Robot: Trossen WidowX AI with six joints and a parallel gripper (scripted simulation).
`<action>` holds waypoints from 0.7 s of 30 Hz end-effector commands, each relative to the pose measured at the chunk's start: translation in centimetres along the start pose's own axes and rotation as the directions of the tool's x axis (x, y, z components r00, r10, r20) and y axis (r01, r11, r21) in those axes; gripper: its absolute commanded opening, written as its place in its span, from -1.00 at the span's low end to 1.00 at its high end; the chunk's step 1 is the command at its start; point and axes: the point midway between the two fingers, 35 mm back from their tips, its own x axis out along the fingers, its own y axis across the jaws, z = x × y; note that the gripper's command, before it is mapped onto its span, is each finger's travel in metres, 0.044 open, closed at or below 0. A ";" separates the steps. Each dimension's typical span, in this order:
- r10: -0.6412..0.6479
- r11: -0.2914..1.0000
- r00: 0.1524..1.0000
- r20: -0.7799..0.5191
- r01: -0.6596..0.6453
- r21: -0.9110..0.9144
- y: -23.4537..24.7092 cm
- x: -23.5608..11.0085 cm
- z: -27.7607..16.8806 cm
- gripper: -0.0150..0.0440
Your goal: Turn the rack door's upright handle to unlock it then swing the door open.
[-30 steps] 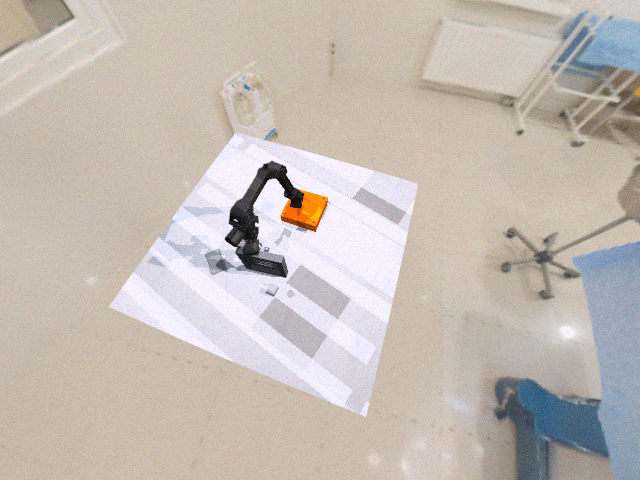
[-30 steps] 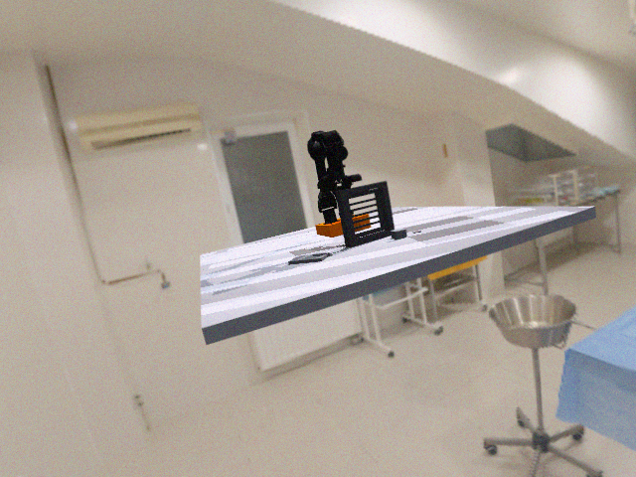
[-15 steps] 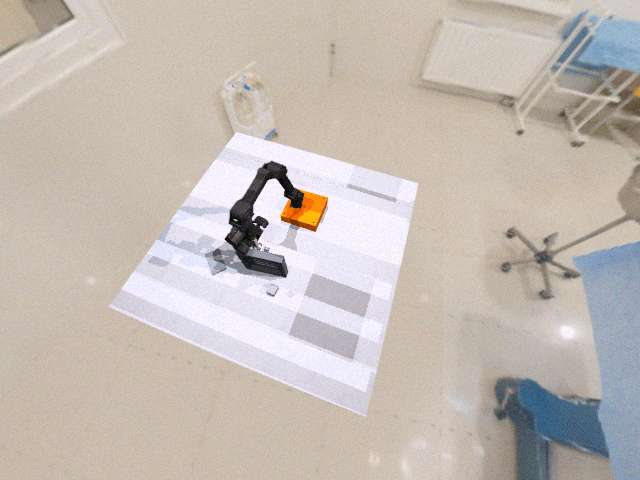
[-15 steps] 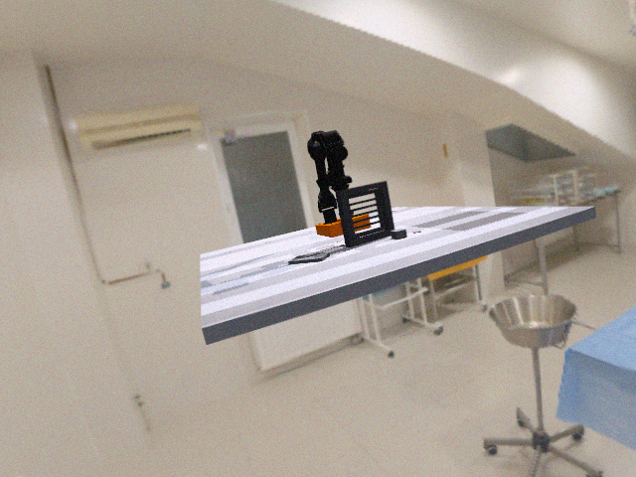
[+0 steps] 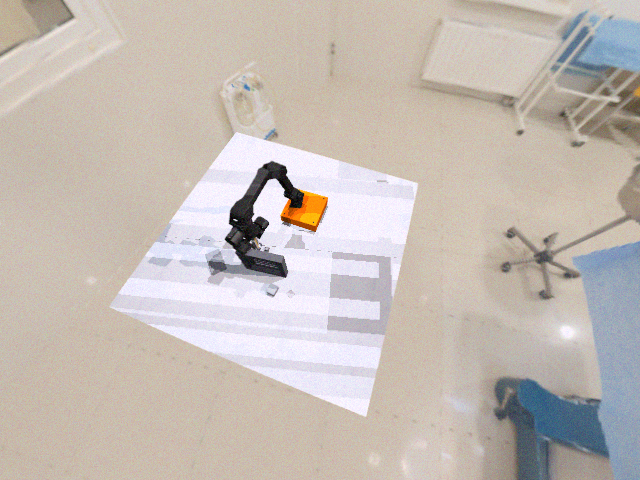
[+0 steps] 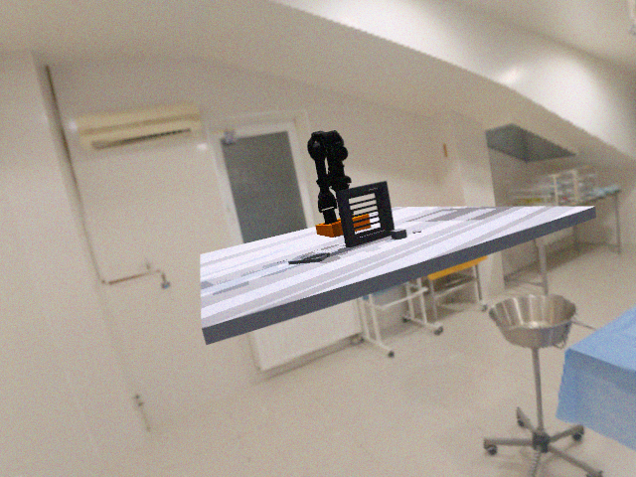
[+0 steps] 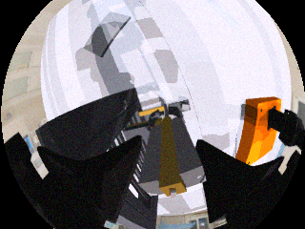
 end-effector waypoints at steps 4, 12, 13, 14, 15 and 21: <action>-0.001 0.993 1.000 -0.002 0.000 -0.117 0.0 0.0 0.0 0.48; 0.000 0.871 1.000 -0.002 -0.001 -0.492 0.0 0.0 -0.1 0.48; 0.000 0.845 1.000 -0.002 -0.001 -0.535 0.0 0.0 -0.1 0.48; 0.000 0.818 1.000 -0.002 -0.001 -0.576 0.0 0.0 -0.1 0.48; 0.000 0.788 1.000 -0.002 -0.001 -0.616 0.0 0.0 -0.1 0.48; 0.000 0.573 1.000 -0.002 -0.002 -0.819 0.0 0.0 -0.1 0.48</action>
